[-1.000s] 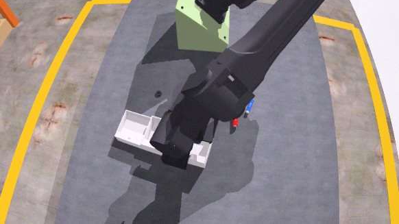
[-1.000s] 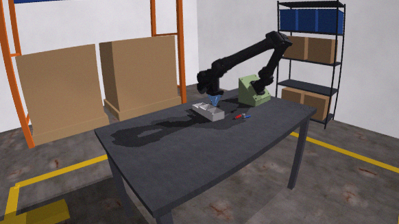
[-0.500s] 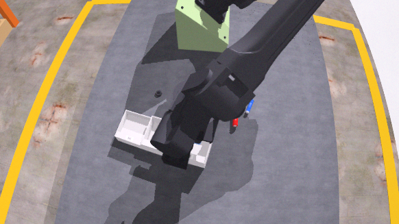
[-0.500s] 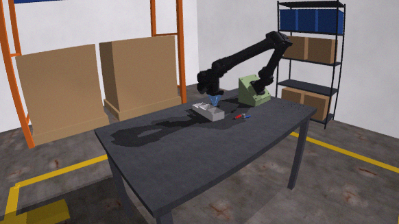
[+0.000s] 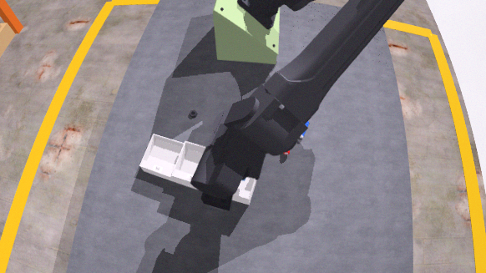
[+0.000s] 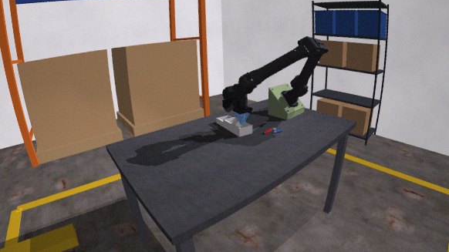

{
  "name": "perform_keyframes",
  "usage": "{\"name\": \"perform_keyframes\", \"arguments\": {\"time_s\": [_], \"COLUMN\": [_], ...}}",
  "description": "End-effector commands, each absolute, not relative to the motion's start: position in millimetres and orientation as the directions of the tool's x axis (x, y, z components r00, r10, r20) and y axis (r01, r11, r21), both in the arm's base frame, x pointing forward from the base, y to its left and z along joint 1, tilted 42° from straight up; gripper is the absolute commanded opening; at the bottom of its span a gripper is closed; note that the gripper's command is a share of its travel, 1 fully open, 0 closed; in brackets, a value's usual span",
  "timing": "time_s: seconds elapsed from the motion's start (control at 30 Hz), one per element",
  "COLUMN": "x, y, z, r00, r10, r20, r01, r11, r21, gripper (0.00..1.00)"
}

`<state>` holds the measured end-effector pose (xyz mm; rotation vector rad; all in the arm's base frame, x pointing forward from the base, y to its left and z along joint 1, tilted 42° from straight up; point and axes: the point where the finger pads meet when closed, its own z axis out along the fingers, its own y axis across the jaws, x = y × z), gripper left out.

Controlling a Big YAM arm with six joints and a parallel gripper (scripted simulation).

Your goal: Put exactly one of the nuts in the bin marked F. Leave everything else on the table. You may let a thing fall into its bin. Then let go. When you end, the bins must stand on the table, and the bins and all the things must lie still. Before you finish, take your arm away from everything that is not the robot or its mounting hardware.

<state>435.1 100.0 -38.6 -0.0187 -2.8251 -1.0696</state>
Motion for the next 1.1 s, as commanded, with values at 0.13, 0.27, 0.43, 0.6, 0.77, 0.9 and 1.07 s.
{"name": "perform_keyframes", "arguments": {"time_s": [0.13, 0.27, 0.43, 0.6, 0.77, 0.9, 1.07], "x": [433, 431, 442, 445, 445, 451, 454], "y": [116, 123, 109, 115, 114, 105, 105], "z": [-56, -64, -50, -53, -52, -48, -47], "r00": [-0.992, -0.992, -0.996, -0.996, -0.996, -0.995, -0.996], "r10": [-0.021, -0.021, 0.012, -0.011, -0.011, 0.017, 0.015], "r20": [0.123, 0.123, 0.088, 0.091, 0.091, 0.095, 0.092], "r01": [0.065, 0.066, 0.068, 0.053, 0.053, 0.075, 0.072], "r11": [0.75, 0.75, 0.748, 0.75, 0.75, 0.748, 0.748], "r21": [0.658, 0.658, 0.66, 0.66, 0.66, 0.659, 0.659], "gripper": [0.09, 0.09, 0.09, 0.09, 0.09, 0.09, 0.09]}}
